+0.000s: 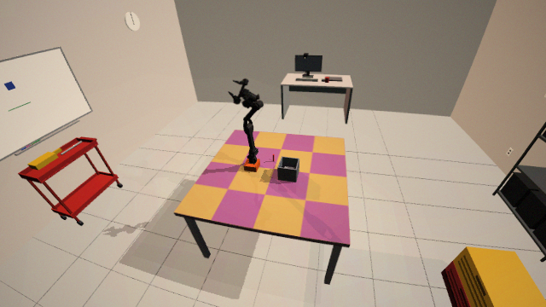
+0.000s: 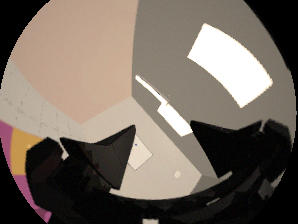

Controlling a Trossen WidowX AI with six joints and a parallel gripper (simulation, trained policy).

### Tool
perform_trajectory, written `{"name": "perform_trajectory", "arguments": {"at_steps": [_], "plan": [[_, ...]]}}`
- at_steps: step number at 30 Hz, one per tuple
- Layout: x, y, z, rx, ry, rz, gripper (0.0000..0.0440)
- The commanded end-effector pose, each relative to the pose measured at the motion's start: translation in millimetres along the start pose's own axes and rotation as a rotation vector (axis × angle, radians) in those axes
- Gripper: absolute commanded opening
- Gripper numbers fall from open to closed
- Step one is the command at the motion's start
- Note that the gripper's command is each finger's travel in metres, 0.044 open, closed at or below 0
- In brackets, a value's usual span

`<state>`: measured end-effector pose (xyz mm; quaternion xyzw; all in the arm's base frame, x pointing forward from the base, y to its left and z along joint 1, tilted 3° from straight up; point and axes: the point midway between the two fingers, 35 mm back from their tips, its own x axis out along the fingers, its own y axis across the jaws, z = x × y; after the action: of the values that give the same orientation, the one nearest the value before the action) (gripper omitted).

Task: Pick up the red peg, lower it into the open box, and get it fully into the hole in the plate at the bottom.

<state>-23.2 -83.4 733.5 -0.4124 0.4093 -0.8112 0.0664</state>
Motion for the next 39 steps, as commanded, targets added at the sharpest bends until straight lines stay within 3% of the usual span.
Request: {"name": "perform_trajectory", "arguments": {"at_steps": [1, 2, 21, 39], "plan": [[-2.3, -1.9, 6.0, -0.014, -0.018, -0.01, 0.0422], [-4.8, -4.0, 12.6, -0.028, -0.037, -0.022, 0.044], [-106.9, -25.1, 154.3, -0.298, -0.575, -0.262, 0.044], [-237.0, -20.4, 214.9, -0.476, -1.035, -0.492, 0.044]]}}
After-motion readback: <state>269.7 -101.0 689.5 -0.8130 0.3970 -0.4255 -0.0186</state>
